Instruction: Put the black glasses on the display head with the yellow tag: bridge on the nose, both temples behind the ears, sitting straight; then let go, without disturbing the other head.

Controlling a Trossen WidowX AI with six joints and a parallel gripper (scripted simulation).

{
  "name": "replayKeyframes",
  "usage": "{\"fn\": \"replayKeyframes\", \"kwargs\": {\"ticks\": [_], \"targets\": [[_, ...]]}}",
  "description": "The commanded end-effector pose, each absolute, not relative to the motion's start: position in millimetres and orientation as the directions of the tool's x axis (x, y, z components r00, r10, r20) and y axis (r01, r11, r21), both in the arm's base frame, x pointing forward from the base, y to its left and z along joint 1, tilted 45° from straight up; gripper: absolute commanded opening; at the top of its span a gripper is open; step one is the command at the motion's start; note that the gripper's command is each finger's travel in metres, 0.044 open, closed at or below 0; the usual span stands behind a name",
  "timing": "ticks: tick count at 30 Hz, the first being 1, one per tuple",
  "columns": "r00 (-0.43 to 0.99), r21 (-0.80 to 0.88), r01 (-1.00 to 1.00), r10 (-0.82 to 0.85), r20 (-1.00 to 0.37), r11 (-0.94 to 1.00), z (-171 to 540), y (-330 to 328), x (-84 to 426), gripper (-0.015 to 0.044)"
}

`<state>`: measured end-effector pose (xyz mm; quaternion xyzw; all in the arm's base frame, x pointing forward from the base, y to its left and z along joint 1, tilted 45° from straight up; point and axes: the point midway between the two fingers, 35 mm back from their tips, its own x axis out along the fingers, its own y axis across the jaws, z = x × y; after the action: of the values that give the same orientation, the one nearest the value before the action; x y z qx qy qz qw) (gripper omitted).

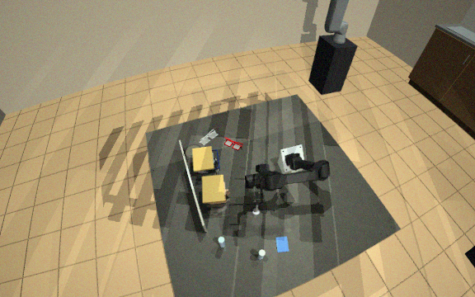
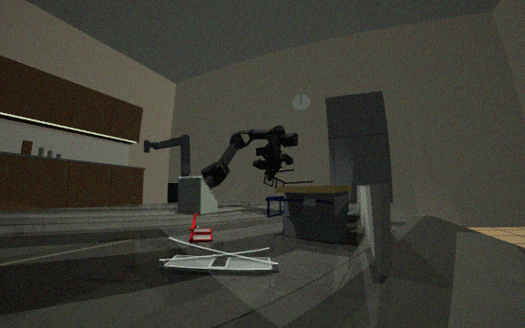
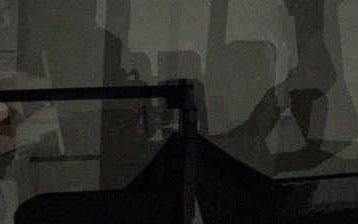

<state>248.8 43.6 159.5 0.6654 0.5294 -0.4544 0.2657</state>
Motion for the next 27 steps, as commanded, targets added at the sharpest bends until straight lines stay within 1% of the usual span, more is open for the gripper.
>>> {"fn": "replayKeyframes", "kwargs": {"ticks": [1, 8, 16, 21, 27], "targets": [[0.008, -0.149, 0.953, 0.510, -0.860, -0.265, 145.2, 34.7, 249.9, 0.0000], [0.007, -0.150, 0.965, 0.597, -0.802, -0.214, 123.0, 16.4, 248.9, 0.0000], [0.046, -0.113, 0.977, 0.691, -0.722, -0.184, 101.1, -3.1, 244.5, 0.0000], [0.062, -0.102, 0.977, 0.701, -0.710, -0.189, 98.9, -2.7, 244.1, 0.0000], [0.112, -0.069, 0.972, 0.705, -0.701, -0.223, 94.3, 1.1, 244.2, 0.0000]]}}
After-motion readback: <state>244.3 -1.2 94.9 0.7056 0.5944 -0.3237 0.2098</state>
